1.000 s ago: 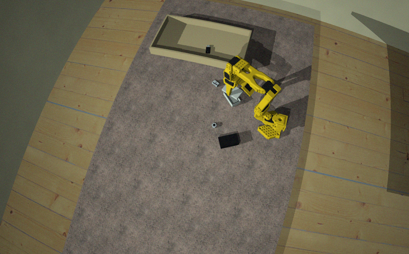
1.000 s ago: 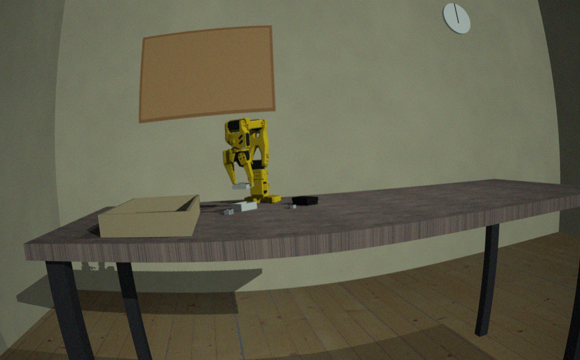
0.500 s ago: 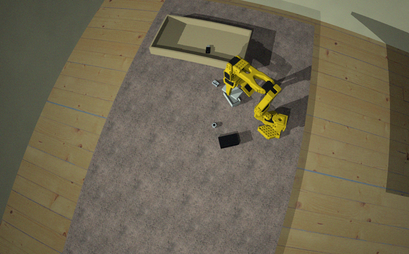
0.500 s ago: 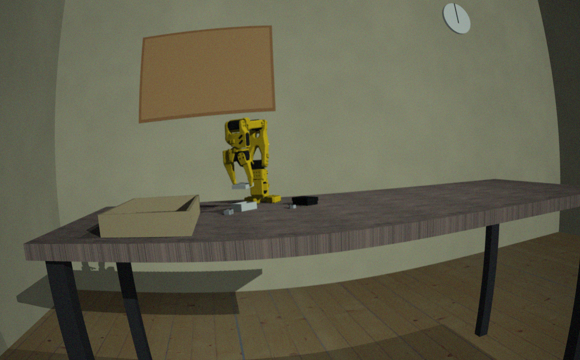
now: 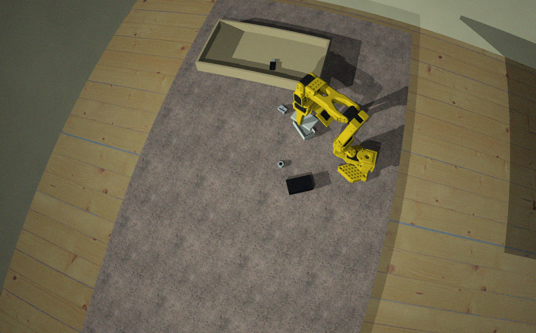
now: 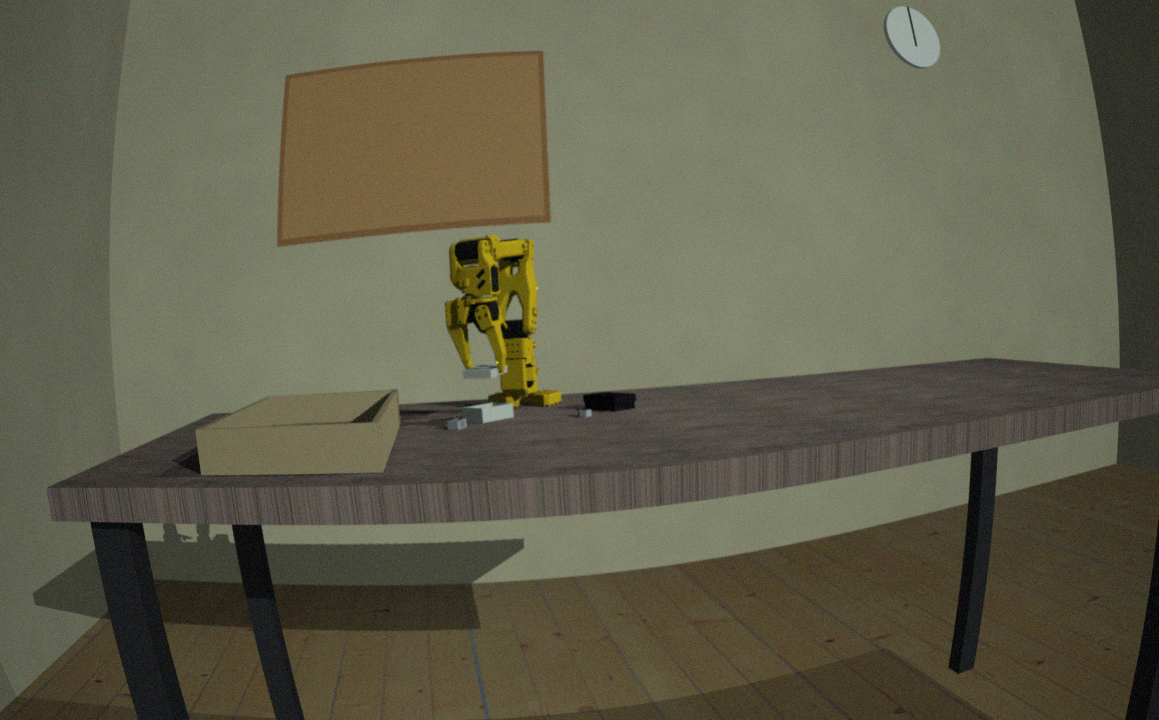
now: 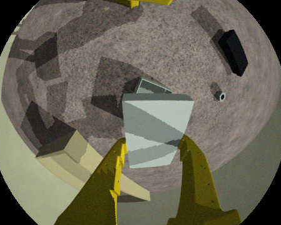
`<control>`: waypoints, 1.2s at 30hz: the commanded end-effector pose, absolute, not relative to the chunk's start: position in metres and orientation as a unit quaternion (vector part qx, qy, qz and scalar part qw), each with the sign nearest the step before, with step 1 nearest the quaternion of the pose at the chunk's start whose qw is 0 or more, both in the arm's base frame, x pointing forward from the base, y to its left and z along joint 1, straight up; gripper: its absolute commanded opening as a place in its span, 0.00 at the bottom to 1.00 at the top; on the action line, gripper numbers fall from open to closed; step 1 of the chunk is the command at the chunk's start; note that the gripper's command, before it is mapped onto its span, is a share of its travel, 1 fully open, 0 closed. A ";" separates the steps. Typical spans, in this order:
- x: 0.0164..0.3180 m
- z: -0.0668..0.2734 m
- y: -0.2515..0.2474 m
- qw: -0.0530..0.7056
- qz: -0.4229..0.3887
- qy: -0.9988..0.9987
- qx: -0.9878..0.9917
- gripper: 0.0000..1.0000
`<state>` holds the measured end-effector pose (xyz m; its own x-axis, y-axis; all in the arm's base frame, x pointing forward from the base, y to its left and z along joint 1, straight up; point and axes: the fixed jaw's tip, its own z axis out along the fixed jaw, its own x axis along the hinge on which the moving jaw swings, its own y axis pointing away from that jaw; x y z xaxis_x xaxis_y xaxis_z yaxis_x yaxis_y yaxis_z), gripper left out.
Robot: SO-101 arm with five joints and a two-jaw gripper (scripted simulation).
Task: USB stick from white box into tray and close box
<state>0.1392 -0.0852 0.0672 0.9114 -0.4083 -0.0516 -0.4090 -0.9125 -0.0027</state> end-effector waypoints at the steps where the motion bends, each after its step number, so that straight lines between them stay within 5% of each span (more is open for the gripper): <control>1: 0.142 0.073 -0.088 0.000 0.000 0.222 -0.975 0.22; 36: 0.138 0.073 -0.086 0.000 0.000 0.315 -0.949 0.22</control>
<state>0.1358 -0.0836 0.0674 0.8127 -0.5804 -0.0503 -0.5809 -0.8140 0.0074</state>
